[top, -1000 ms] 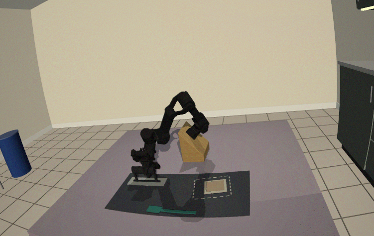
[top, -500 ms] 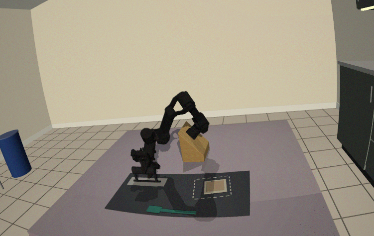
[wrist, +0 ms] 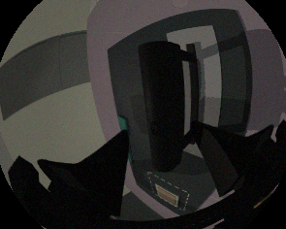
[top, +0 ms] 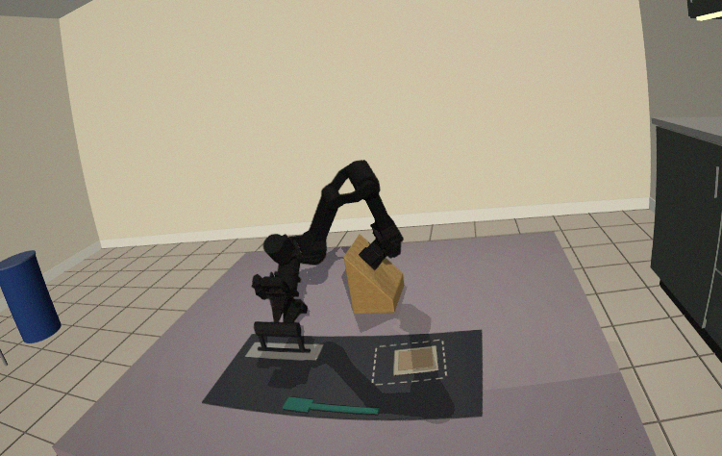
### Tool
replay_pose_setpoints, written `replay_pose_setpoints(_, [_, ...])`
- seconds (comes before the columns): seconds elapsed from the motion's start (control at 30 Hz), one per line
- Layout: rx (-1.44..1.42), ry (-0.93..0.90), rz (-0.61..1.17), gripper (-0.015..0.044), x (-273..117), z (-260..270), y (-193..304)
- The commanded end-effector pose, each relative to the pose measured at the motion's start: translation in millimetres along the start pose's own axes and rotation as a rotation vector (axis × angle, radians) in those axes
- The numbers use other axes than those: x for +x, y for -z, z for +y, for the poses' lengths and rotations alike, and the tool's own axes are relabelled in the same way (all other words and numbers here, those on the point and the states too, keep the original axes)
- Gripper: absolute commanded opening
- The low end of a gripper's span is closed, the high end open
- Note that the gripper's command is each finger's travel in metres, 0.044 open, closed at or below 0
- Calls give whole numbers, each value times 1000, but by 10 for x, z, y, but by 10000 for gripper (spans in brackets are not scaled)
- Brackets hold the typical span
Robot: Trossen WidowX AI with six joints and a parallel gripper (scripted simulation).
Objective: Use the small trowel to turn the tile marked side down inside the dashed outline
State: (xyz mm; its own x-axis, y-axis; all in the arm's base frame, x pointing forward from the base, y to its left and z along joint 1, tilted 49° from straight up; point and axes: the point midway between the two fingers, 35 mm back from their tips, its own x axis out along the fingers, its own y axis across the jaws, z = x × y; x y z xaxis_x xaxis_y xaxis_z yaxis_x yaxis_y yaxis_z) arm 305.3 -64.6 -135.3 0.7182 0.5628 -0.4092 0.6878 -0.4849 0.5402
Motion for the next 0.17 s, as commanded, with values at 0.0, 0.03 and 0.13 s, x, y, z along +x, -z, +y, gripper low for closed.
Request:
replay_pose_setpoints(0.0, [8,3,7,300,-125,-37,30])
replay_pose_setpoints(0.03, [8,2,8,300,-157,-37,34])
replay_pose_setpoints(0.13, [8,-3,11,300,-232,-38,46])
